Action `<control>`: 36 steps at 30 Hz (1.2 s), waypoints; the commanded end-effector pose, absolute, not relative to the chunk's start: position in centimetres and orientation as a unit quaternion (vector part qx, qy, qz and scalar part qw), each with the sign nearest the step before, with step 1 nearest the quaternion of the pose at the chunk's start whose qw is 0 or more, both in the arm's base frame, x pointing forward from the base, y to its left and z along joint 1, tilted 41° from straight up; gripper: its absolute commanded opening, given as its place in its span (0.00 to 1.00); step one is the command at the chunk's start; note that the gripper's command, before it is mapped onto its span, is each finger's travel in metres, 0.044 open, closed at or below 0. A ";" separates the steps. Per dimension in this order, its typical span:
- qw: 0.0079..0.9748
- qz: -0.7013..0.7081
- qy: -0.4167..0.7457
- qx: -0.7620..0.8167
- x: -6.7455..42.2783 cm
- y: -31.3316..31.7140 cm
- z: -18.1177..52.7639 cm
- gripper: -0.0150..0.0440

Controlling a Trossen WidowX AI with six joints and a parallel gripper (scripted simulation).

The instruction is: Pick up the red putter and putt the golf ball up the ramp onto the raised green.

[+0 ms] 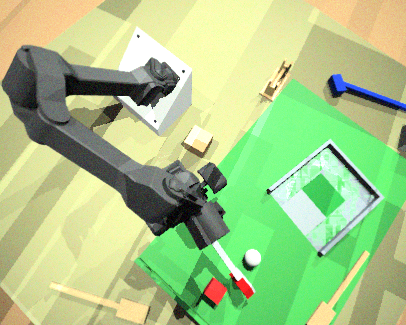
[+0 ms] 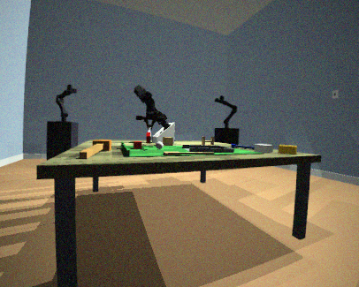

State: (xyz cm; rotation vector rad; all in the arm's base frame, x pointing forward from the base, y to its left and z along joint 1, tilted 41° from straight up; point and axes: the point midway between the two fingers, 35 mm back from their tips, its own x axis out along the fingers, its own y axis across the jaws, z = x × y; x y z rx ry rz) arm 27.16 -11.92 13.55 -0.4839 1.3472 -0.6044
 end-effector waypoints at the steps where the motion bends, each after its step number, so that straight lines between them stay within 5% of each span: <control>1: 0.714 -0.270 0.609 -0.217 27.2 -12.2 13.0 0.25; 36: 0.713 -0.271 0.608 -0.218 27.2 -15.2 12.5 0.25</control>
